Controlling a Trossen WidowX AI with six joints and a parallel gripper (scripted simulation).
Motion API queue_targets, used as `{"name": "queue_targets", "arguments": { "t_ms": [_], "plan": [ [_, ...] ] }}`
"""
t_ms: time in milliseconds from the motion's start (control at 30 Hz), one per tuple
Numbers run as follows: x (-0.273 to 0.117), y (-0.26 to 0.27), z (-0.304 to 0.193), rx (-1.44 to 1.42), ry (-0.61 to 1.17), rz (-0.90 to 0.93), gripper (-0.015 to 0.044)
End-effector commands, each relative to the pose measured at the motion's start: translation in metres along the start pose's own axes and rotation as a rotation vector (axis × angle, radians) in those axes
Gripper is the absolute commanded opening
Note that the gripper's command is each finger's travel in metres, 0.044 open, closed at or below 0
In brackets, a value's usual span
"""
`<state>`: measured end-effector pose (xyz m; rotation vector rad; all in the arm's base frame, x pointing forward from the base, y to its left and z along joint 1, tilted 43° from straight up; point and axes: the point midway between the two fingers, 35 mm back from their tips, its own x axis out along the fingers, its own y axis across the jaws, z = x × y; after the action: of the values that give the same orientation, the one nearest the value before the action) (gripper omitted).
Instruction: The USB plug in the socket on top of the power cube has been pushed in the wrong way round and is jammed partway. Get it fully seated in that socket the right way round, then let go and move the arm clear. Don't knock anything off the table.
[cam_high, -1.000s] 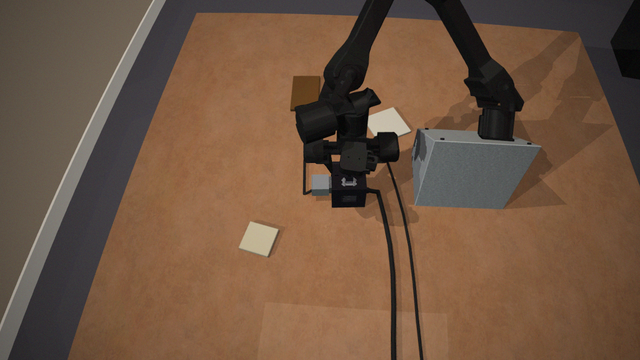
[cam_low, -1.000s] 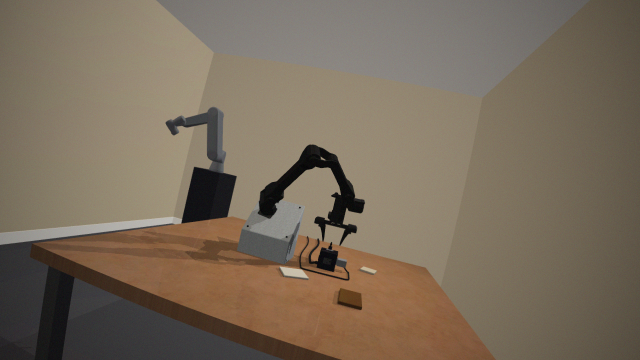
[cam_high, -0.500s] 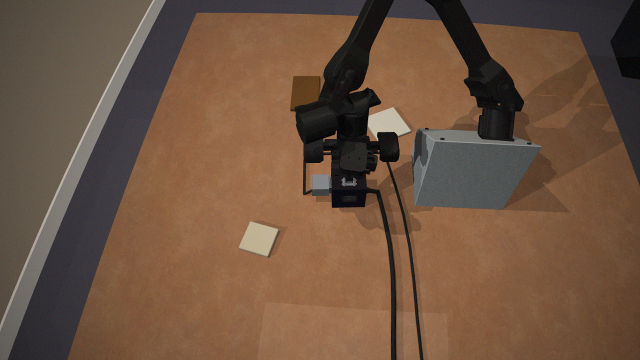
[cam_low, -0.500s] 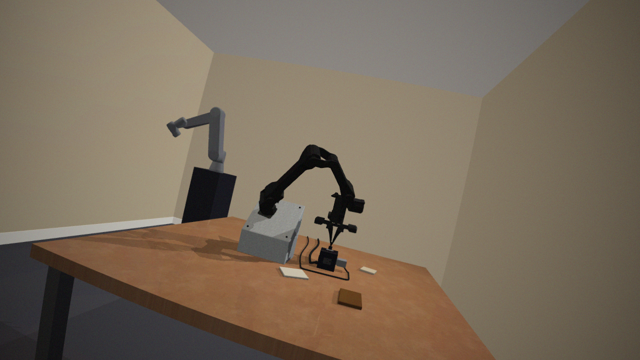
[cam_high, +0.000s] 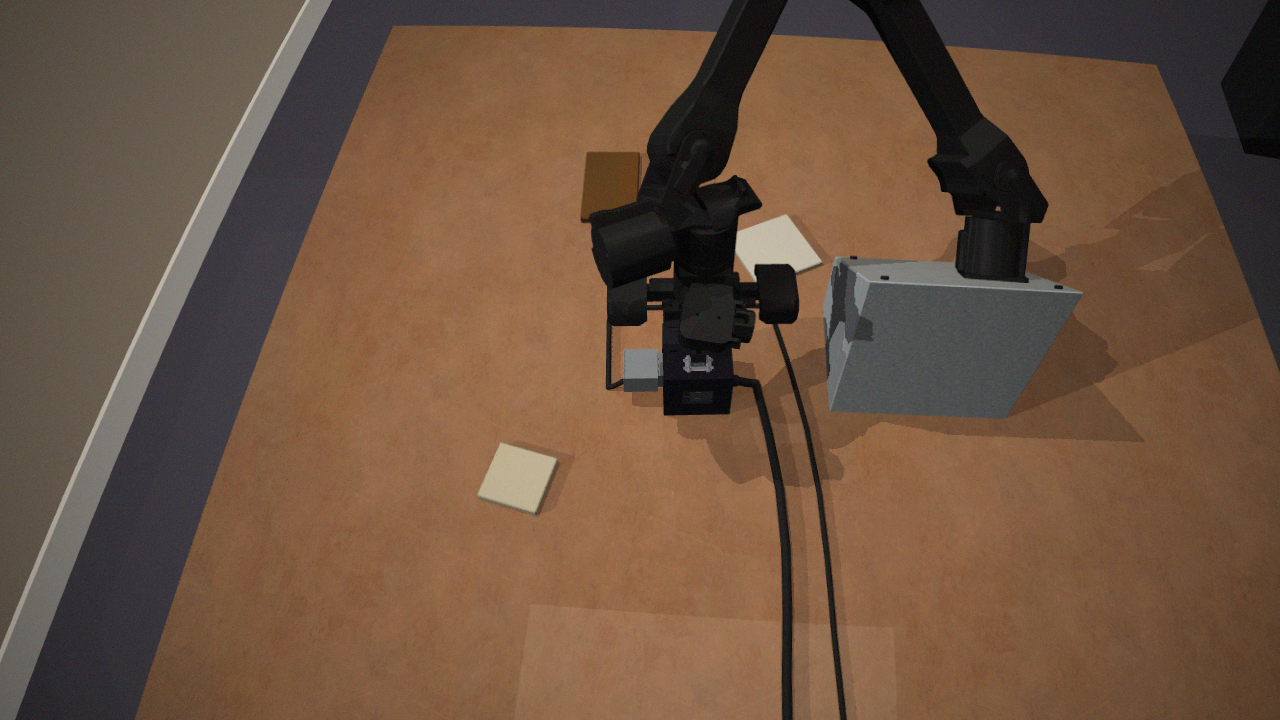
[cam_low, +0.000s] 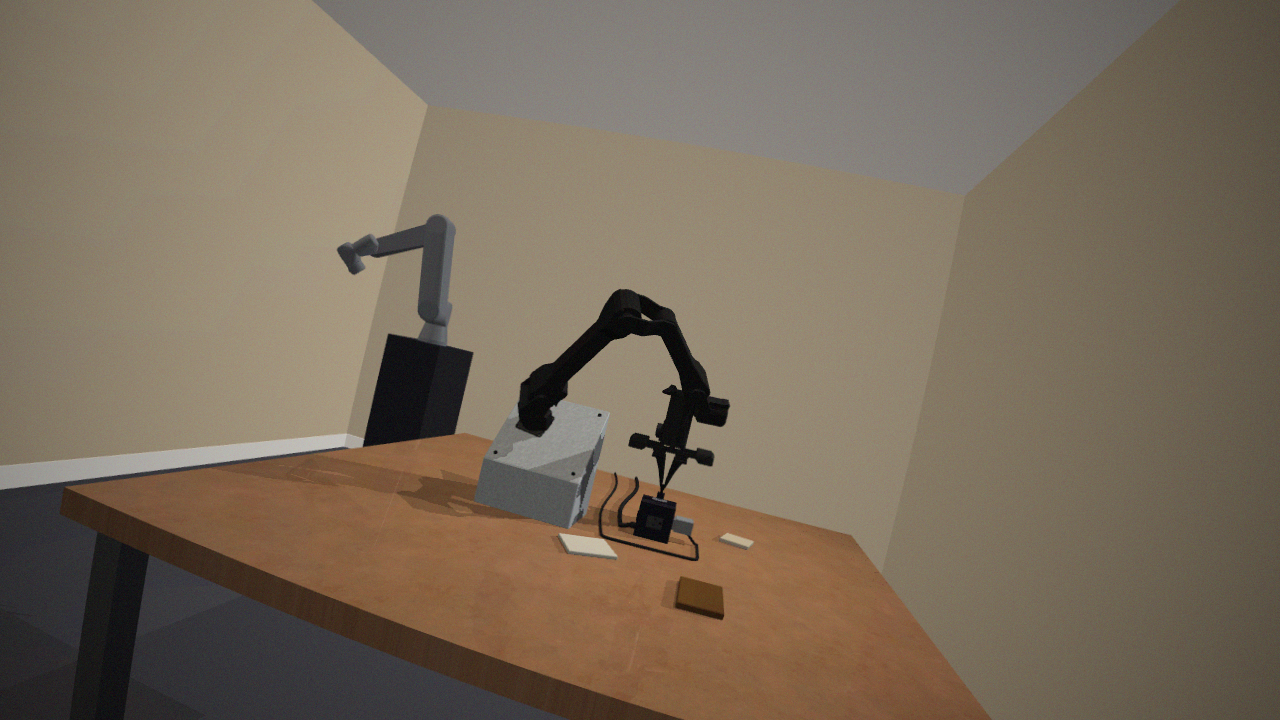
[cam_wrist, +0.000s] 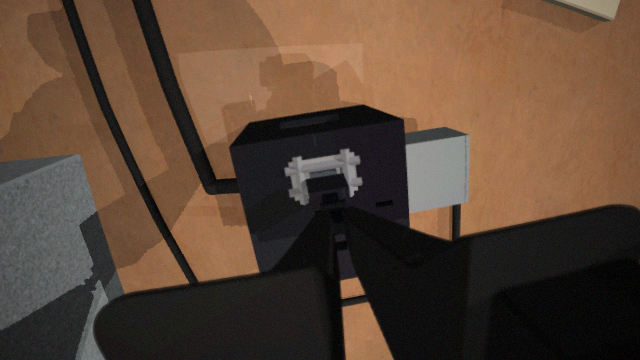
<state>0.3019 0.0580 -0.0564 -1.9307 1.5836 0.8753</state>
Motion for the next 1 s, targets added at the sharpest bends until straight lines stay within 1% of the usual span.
{"name": "queue_targets", "arguments": {
  "t_ms": [0,967],
  "plan": [
    [0.000,0.000,0.000,0.000,0.000,0.000,0.0000],
    [-0.020,0.000,0.000,0.000,-0.001,0.000,0.0000]
  ]
}}
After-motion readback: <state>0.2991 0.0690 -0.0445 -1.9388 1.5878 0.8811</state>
